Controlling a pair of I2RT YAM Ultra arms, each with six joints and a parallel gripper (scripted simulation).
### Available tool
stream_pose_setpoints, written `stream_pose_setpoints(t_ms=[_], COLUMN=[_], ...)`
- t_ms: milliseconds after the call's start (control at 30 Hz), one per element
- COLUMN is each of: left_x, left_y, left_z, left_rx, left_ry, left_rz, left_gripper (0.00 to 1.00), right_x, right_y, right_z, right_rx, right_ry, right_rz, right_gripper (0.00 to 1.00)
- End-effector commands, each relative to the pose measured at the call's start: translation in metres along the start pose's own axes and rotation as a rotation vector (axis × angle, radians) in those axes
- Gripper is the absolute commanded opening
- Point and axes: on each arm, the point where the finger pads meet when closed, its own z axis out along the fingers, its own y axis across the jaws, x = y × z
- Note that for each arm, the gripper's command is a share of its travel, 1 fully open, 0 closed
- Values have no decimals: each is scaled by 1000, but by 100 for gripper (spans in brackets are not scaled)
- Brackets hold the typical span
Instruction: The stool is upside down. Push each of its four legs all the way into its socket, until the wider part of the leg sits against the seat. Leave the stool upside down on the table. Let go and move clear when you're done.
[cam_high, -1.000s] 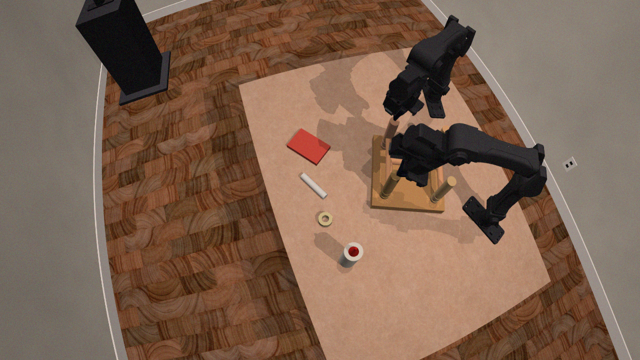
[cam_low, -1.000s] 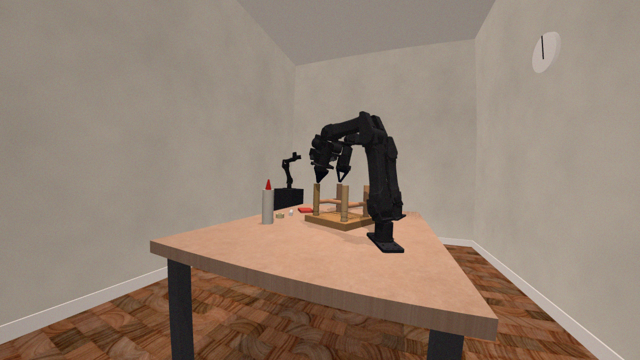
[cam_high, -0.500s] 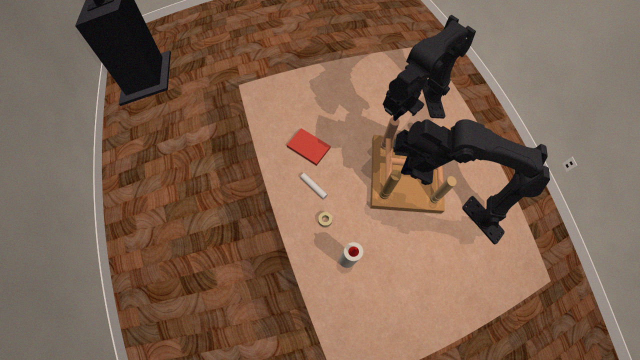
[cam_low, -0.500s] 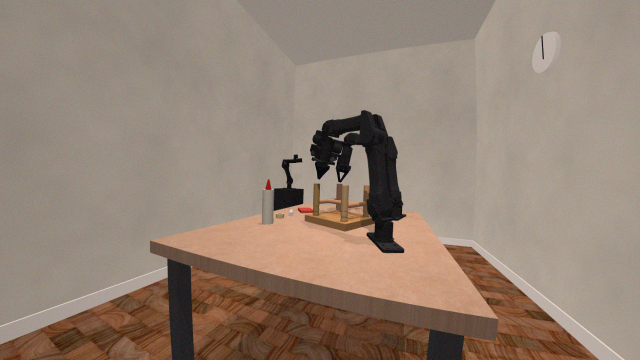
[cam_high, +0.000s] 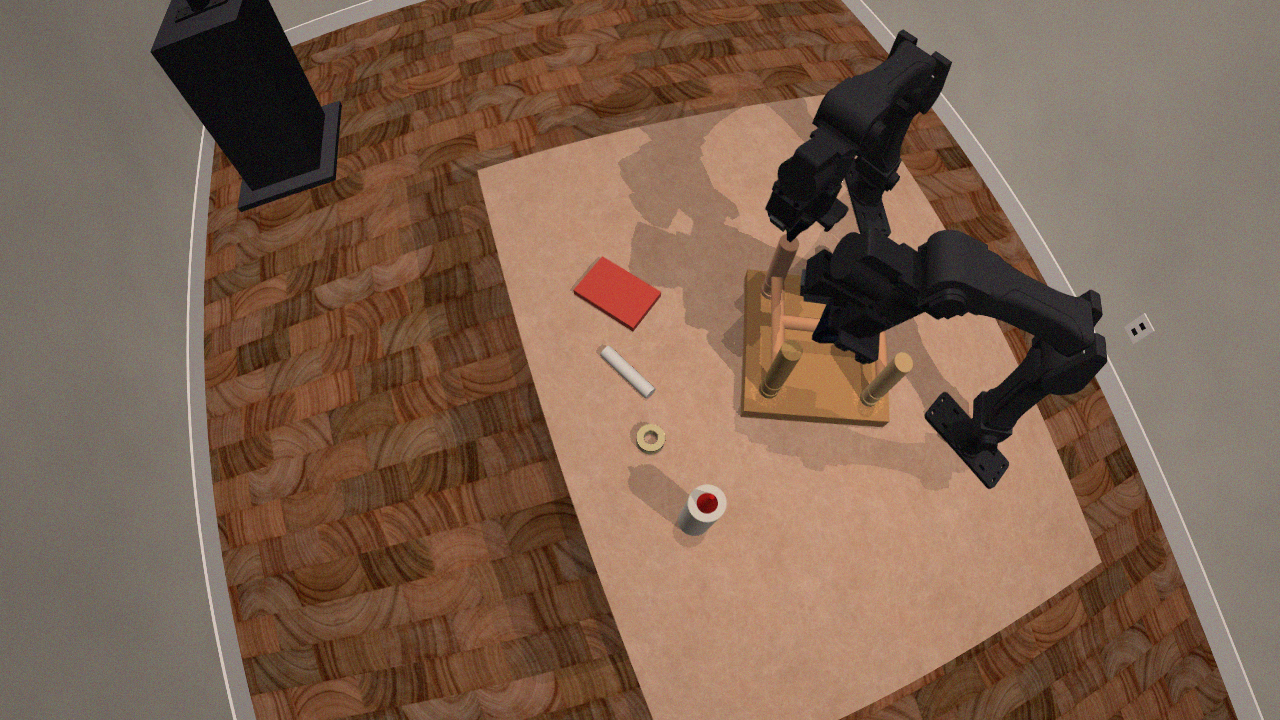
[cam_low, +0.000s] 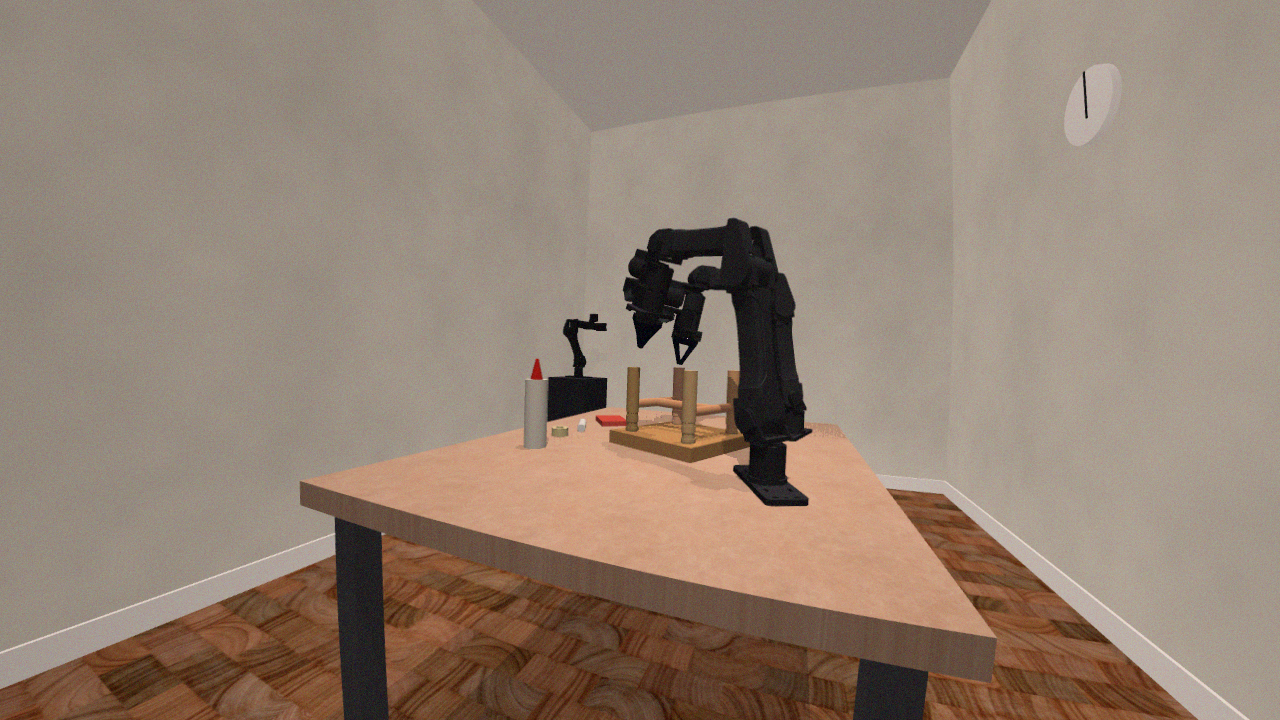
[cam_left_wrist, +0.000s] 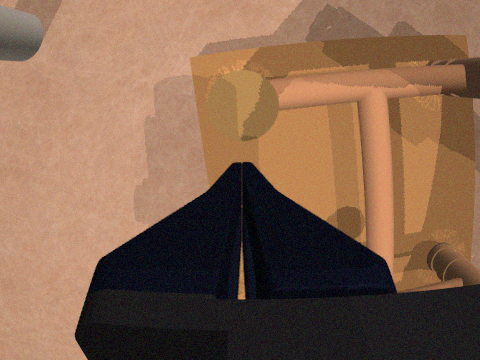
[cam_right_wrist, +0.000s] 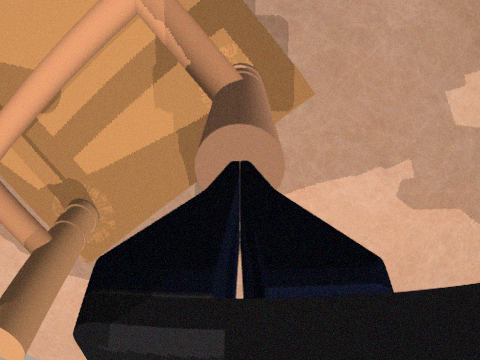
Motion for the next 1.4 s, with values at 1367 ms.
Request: stream_pose_setpoints(t_ms=[1367], left_x=[-32], left_y=[68], left_z=[-23], left_rx=[-82], left_ry=[-279], left_rz=[-144], left_gripper=[0], right_x=[-42], right_y=[-52], right_z=[-74], right_rx=[52], right_ry=[-384], right_rz=[128], right_gripper=[0])
